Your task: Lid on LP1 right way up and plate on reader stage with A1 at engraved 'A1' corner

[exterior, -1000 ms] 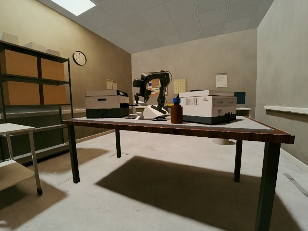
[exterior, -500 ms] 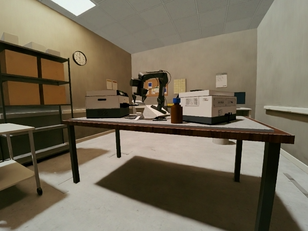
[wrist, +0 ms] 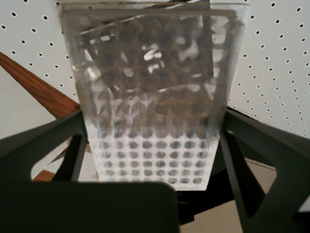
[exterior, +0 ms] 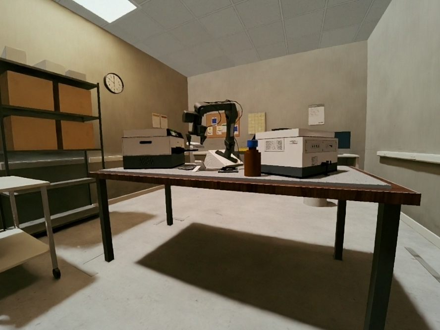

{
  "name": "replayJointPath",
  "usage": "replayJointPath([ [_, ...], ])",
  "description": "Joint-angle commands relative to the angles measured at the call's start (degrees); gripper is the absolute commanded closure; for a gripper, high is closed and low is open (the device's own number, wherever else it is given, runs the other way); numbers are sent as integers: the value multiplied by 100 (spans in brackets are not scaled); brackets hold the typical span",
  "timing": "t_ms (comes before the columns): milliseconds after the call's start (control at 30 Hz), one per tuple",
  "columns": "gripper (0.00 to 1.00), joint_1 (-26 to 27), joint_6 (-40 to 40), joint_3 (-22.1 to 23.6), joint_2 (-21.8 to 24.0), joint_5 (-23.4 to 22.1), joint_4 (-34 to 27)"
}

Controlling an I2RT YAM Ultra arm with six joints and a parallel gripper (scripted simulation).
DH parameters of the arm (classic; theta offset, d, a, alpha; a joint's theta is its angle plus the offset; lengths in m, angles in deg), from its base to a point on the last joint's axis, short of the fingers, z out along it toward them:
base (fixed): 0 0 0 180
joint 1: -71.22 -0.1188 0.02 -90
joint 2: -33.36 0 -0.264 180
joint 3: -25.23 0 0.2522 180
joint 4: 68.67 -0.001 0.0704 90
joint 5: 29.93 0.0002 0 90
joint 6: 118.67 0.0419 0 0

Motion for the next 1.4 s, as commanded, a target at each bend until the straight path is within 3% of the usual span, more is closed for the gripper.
replayJointPath([
  [0, 14, 268, -215, -232, -60, 56, -107],
  [100, 14, 312, -204, -251, -96, 35, -129],
  [133, 14, 352, -189, -261, 83, 11, -147],
  [233, 14, 486, -163, -316, -203, -31, -207],
  [567, 14, 894, -359, -396, -392, -4, -301],
  [800, 14, 1079, -549, -388, -240, 97, -298],
  [967, 14, 1305, -558, -476, -575, 5, -401],
  [1067, 14, 1413, -669, -472, -404, 91, -400],
  [1167, 14, 1543, -746, -499, -661, 67, -429],
  [1367, 14, 1716, -759, -556, -621, 22, -504],
])
